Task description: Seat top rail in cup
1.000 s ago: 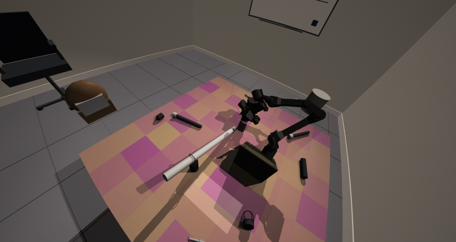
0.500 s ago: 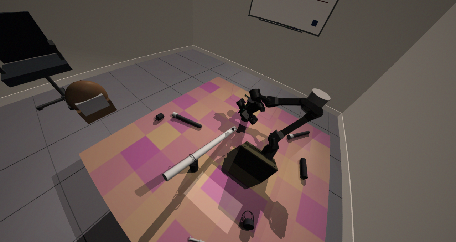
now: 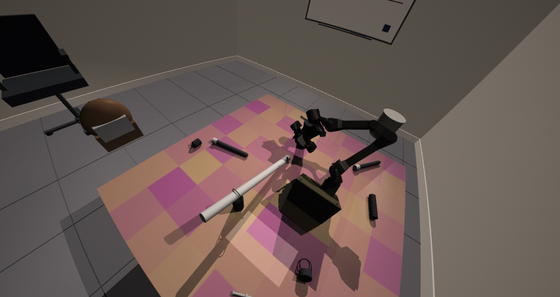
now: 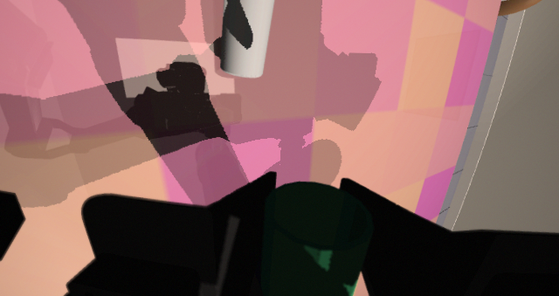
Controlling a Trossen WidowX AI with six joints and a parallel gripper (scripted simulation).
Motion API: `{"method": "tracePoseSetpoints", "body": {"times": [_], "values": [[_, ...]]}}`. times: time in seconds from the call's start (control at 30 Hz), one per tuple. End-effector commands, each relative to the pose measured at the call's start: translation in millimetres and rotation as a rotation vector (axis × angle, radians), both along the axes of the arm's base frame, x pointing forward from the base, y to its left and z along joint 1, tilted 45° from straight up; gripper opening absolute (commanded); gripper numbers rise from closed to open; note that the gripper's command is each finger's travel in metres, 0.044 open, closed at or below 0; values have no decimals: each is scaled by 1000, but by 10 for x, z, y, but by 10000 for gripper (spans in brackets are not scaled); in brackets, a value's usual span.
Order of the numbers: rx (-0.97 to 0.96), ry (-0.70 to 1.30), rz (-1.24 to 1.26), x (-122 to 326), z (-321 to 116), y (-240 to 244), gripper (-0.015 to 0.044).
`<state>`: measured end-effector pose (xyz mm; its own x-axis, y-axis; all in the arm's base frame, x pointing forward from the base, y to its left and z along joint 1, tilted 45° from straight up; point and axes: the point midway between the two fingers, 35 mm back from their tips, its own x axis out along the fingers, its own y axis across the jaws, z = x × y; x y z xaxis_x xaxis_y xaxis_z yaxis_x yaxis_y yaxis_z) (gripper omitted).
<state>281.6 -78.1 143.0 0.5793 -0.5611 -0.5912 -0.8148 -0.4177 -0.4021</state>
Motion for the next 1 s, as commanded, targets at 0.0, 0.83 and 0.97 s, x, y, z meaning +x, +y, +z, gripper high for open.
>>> {"method": "tracePoseSetpoints", "body": {"times": [0.0,0.83,0.97], "values": [[0,0,0,0,0,0,0],[9,5,-6,0,-14,182,440],[10,5,-9,-7,-16,298,440]]}}
